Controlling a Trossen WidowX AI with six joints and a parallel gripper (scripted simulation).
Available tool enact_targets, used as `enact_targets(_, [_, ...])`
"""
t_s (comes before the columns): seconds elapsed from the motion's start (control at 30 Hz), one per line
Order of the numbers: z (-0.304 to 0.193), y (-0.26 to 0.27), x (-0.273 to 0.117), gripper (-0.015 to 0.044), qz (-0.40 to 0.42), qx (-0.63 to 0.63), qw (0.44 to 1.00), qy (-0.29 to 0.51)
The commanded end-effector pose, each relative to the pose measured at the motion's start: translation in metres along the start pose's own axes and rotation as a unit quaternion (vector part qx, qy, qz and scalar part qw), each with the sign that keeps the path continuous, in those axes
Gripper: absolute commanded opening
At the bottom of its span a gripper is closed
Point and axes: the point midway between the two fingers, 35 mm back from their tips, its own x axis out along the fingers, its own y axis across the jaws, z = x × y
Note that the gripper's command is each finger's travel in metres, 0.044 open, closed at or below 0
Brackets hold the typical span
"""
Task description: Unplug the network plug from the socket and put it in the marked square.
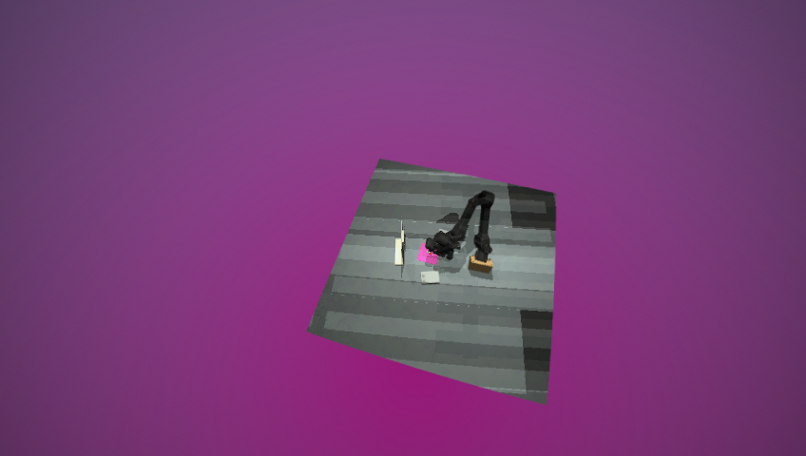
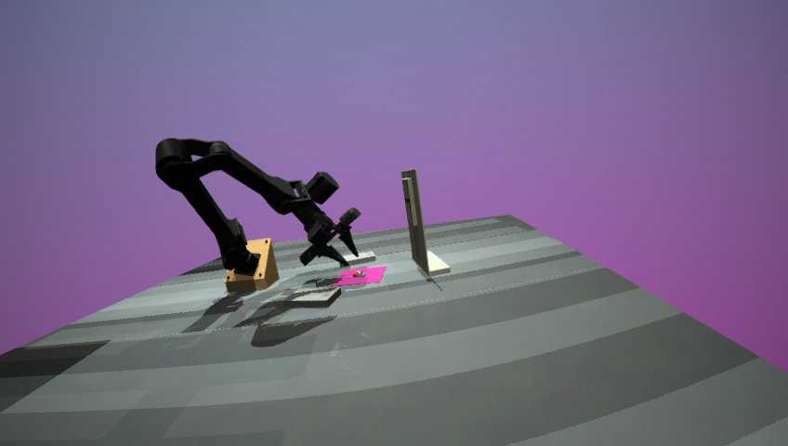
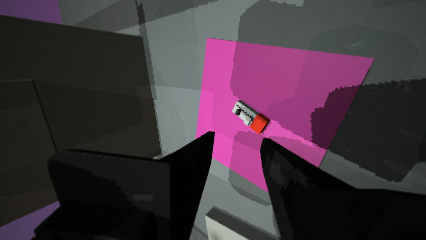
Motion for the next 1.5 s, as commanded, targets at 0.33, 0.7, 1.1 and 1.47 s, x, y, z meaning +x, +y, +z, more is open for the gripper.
enact_targets(0.33, [-0.002, 0.013, -0.013, 0.0156, 0.002, 0.007, 1.0, 0.001])
enact_targets(0.7, [-0.003, 0.021, -0.023, 0.0156, 0.001, 0.007, 1.0, 0.003])
enact_targets(1.1, [-0.003, 0.029, -0.035, 0.0156, 0.001, 0.007, 1.0, 0.003])
enact_targets(1.47, [-0.003, 0.036, -0.047, 0.0156, 0.001, 0.006, 1.0, 0.003])
